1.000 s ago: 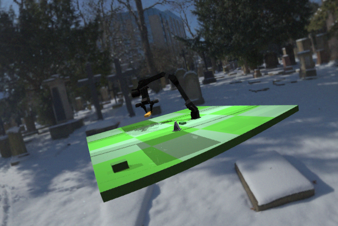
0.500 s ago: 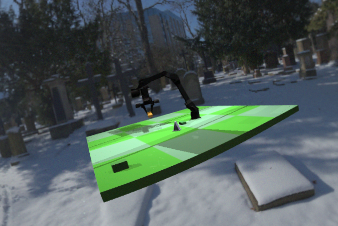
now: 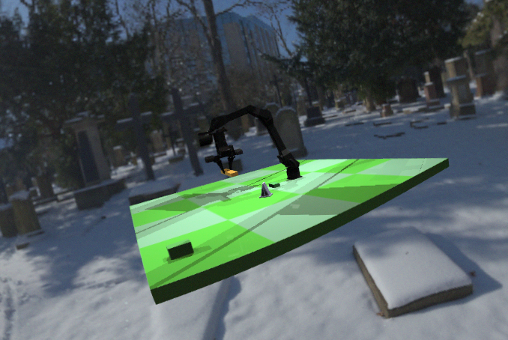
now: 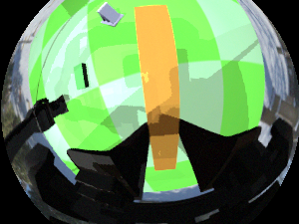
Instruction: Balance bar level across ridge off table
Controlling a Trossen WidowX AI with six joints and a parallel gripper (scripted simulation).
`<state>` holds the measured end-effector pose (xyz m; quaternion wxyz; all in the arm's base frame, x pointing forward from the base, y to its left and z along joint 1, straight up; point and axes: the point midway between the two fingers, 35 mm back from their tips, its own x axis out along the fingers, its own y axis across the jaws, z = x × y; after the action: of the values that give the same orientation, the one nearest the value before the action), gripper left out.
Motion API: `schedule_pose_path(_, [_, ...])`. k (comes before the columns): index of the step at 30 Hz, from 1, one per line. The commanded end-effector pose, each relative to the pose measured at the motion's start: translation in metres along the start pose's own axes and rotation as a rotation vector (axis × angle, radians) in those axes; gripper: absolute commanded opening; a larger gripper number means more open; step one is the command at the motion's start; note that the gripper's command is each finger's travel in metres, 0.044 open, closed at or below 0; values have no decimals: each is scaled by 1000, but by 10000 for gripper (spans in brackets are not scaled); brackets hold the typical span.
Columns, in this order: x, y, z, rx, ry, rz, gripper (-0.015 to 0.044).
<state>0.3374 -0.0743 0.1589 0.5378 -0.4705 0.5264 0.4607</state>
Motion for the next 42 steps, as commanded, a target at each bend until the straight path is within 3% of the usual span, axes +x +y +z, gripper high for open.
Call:
schedule_pose_path(1, [-3, 2, 15, -61, 5, -11, 0])
schedule_pose_path(42, [-3, 49, 169, -678, -8, -10, 0])
